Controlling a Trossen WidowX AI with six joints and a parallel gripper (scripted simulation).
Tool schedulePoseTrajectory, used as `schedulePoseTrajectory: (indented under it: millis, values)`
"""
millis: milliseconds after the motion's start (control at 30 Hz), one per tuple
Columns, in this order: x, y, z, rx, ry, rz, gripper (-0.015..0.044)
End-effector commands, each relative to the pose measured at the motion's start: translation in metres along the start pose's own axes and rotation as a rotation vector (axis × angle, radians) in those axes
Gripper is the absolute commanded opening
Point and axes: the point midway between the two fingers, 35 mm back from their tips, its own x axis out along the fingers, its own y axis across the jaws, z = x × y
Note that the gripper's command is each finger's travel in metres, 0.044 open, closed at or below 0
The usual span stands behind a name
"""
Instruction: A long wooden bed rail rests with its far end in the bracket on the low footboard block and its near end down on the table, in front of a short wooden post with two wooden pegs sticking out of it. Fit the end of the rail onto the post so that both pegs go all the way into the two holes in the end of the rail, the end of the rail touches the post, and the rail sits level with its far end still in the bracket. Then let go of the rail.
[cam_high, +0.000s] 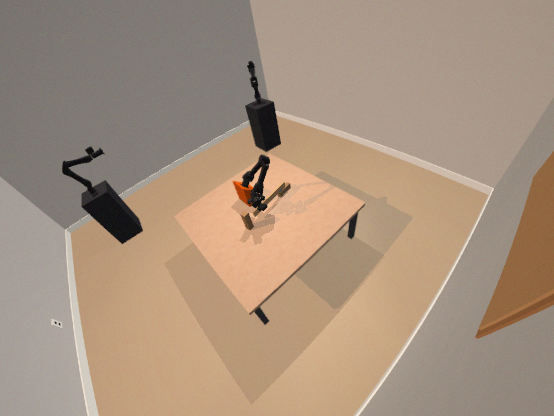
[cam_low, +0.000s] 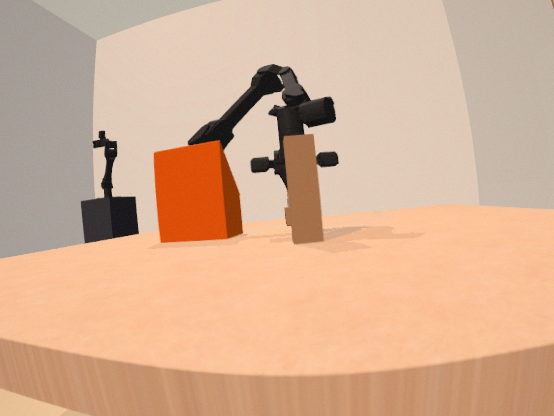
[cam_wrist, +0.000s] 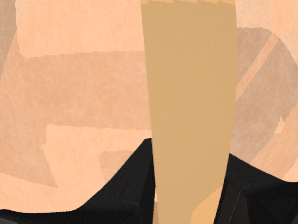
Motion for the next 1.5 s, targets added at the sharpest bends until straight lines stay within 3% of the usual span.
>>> schedulePoseTrajectory:
  millis: [0,1467]
  values:
    - [0.0,0.0,-0.002,-0.002,0.001,-0.001,0.0]
    - [0.0,-0.002,-0.015,-0.003,0.002,-0.002,0.0]
